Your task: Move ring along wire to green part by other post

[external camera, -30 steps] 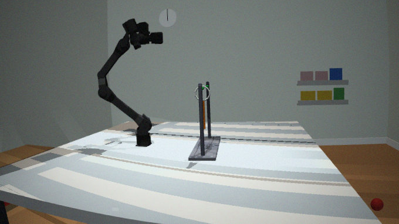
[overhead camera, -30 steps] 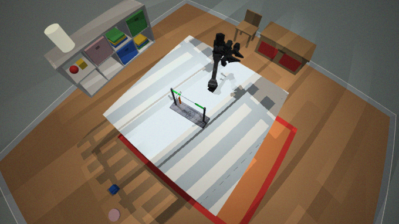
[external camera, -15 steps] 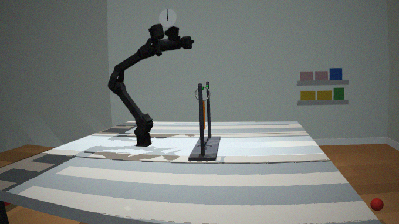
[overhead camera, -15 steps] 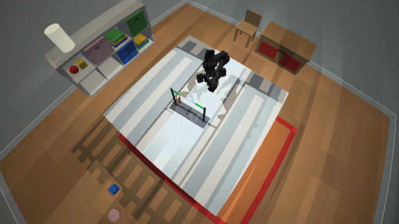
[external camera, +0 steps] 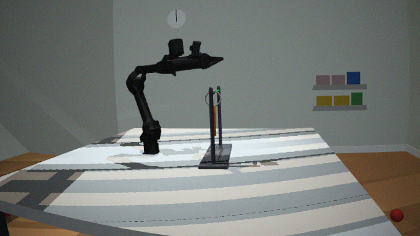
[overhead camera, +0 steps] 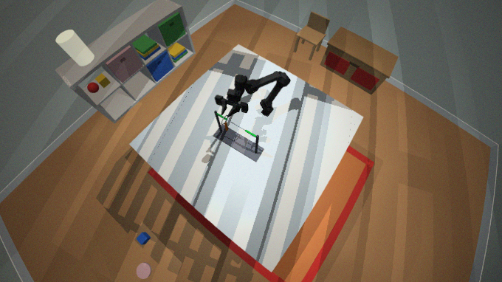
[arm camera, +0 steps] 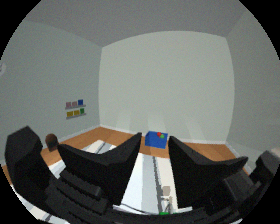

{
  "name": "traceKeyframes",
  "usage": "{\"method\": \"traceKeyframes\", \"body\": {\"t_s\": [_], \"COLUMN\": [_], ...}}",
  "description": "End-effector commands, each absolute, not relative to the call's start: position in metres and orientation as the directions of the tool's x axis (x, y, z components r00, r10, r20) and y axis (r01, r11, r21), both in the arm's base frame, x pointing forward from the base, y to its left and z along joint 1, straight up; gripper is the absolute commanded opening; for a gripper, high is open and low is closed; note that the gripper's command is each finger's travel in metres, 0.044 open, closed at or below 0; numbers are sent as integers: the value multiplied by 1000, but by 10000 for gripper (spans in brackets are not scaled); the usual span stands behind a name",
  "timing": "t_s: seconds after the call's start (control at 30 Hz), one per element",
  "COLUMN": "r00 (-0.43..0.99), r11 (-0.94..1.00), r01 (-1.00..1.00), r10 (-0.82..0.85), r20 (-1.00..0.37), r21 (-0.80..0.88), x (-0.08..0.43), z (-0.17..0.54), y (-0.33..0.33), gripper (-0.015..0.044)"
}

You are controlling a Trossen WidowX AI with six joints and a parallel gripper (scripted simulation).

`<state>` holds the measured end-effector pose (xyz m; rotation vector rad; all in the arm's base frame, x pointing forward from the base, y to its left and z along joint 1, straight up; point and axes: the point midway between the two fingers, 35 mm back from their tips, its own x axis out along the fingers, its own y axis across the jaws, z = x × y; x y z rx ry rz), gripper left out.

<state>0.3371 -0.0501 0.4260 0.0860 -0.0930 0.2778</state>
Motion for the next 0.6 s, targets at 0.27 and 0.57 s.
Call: {"method": "traceKeyframes", "body": {"t_s": [0.27,0.57], "r00": [987,986], "r11": [987,987], "r01": [154,159], "r10": [-156,-158], "r20": [27,-46], "r21": [47,17], "x": [333,312], "z": [336,267], "y": [-197,-213], "gripper": [160,160]}}
